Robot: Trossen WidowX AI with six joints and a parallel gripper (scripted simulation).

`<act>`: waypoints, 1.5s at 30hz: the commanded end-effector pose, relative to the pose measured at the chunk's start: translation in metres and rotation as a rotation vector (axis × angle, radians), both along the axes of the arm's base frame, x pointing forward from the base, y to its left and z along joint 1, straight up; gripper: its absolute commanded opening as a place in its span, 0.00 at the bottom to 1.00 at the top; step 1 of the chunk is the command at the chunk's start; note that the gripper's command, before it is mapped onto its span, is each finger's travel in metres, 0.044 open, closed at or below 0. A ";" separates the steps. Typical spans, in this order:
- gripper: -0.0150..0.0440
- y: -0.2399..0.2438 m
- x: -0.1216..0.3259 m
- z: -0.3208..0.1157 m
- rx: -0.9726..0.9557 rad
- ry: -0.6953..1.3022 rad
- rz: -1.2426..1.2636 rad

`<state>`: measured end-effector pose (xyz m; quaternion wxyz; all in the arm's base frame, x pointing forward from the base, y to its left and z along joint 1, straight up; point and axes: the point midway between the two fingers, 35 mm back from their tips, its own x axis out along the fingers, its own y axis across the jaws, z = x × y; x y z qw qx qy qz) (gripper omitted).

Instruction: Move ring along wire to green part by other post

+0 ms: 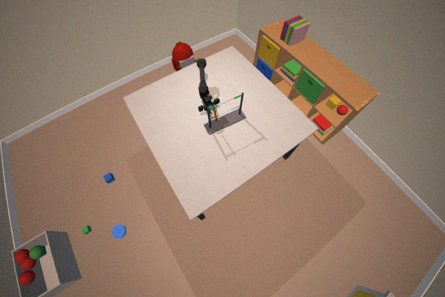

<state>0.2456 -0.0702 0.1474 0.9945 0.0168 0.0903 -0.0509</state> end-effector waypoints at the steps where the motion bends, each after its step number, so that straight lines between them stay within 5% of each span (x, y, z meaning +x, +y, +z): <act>1: 0.53 0.000 0.005 0.008 -0.031 -0.016 -0.009; 45: 0.53 -0.010 0.062 0.003 -0.031 -0.020 -0.009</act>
